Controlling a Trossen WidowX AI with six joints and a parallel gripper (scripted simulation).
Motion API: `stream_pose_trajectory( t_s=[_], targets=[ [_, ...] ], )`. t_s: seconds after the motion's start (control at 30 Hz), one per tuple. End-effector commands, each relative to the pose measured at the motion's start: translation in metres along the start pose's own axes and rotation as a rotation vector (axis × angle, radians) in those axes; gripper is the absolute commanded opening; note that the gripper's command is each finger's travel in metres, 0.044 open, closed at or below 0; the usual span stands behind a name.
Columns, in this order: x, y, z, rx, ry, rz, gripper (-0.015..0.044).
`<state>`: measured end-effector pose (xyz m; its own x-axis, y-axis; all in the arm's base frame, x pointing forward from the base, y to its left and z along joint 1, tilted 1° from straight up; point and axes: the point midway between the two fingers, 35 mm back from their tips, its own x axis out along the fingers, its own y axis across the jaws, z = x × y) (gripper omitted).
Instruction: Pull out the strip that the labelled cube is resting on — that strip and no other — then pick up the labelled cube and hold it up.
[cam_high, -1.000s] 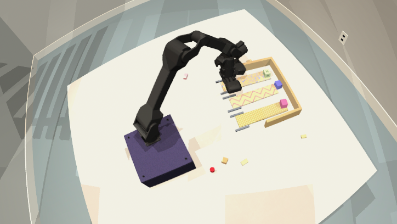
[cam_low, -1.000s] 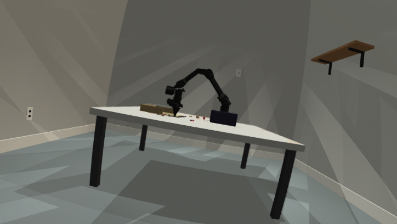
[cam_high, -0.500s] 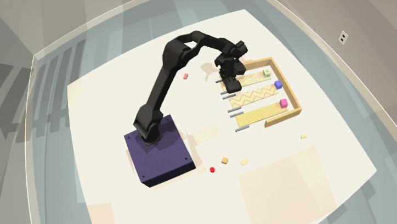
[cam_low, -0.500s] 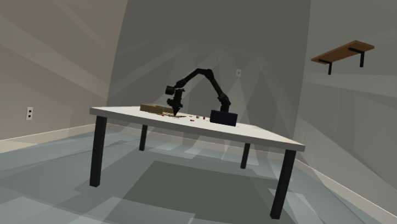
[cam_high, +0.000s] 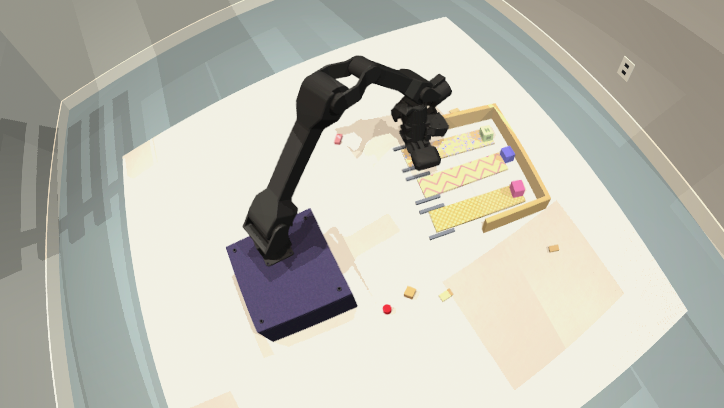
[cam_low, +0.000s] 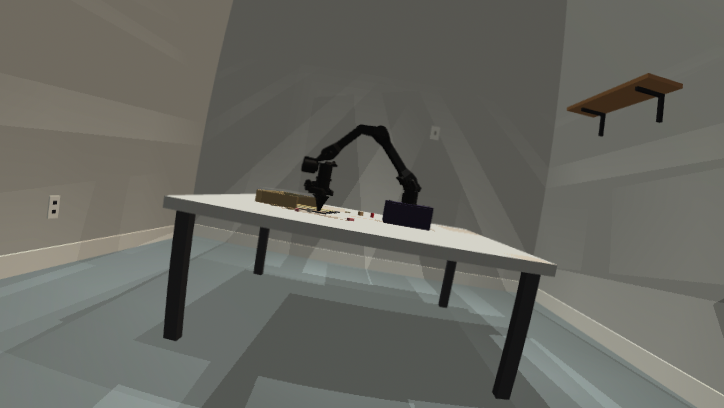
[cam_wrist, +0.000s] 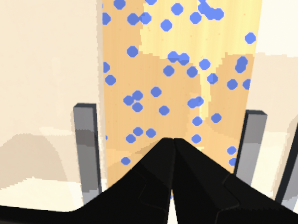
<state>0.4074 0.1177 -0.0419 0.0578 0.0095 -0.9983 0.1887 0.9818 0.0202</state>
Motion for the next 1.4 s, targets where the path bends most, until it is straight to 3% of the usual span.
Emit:
stream_pose_trajectory(
  t_s=[0.0, 0.73, 1.37],
  targets=[
    [0.002, 0.0, 0.0, -0.006, -0.001, 0.001, 0.0],
    [0.004, 0.0, 0.0, -0.006, -0.001, 0.001, 0.0],
    [0.005, 0.0, -0.029, -0.006, 0.002, 0.001, 0.0]
  ],
)
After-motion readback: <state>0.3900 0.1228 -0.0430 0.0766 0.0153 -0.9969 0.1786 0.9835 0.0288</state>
